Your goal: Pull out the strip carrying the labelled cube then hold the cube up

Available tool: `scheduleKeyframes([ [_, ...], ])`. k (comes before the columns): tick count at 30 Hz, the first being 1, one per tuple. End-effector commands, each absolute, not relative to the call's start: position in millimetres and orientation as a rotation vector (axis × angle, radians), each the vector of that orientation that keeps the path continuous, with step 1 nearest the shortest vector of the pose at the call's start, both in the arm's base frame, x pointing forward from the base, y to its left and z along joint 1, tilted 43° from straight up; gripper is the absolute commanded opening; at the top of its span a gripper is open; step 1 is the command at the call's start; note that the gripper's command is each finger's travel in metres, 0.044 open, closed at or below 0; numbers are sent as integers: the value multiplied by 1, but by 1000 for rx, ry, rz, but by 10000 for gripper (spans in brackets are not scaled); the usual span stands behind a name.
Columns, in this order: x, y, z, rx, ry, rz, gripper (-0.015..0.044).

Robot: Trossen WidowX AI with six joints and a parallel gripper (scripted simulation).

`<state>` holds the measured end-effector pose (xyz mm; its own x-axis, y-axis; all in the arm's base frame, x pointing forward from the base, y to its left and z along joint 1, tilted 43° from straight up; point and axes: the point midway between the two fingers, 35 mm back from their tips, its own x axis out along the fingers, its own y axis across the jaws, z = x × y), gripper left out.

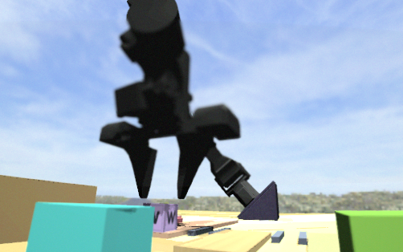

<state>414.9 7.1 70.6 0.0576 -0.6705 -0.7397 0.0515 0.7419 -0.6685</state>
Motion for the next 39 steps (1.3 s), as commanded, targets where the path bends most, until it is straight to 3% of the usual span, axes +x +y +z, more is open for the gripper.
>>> scheduleKeyframes([
  [1, 414, 2, 65, -557, 1423, -591, 250],
  [18, 415, -15, 49, -558, 1423, -593, 250],
  [22, 416, -13, 51, -548, 1421, -593, 145],
  [28, 416, -13, 51, -548, 1421, -593, 105],
  [32, 413, -11, 52, -548, 1421, -593, 0],
  [39, 381, 8, 65, -553, 1425, -590, 0],
])
